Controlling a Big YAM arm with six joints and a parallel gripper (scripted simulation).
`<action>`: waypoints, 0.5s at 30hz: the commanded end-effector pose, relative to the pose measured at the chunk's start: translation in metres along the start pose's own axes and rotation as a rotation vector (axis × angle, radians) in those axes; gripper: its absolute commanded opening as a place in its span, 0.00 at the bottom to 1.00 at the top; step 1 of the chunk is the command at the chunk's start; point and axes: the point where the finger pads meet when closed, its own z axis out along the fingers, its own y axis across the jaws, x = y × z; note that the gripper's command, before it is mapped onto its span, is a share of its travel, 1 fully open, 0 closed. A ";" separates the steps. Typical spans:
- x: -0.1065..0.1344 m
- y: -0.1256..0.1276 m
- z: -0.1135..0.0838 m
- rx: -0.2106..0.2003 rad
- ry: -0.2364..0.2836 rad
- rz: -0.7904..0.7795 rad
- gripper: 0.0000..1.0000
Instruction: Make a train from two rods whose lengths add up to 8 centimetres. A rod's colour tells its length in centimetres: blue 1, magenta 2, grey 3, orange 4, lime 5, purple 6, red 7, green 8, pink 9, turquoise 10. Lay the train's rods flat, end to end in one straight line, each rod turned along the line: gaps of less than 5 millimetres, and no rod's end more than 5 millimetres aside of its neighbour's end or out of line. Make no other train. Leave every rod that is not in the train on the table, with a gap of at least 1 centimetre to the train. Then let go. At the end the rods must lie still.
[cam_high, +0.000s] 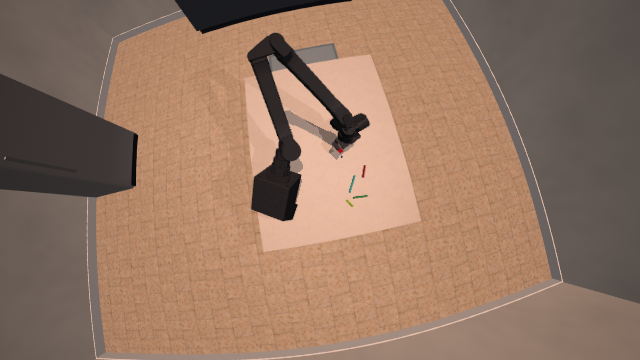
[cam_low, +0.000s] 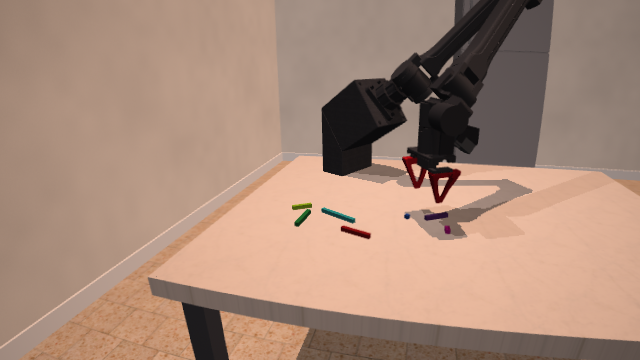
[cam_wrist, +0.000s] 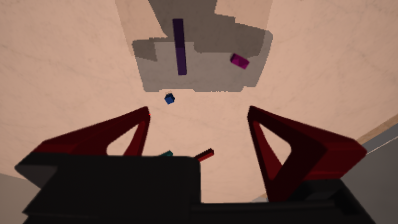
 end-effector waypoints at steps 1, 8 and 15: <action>-0.011 -0.015 -0.003 0.016 -0.007 -0.147 1.00; -0.015 -0.017 -0.003 0.015 -0.008 -0.278 1.00; -0.014 -0.016 0.000 0.008 -0.010 -0.316 1.00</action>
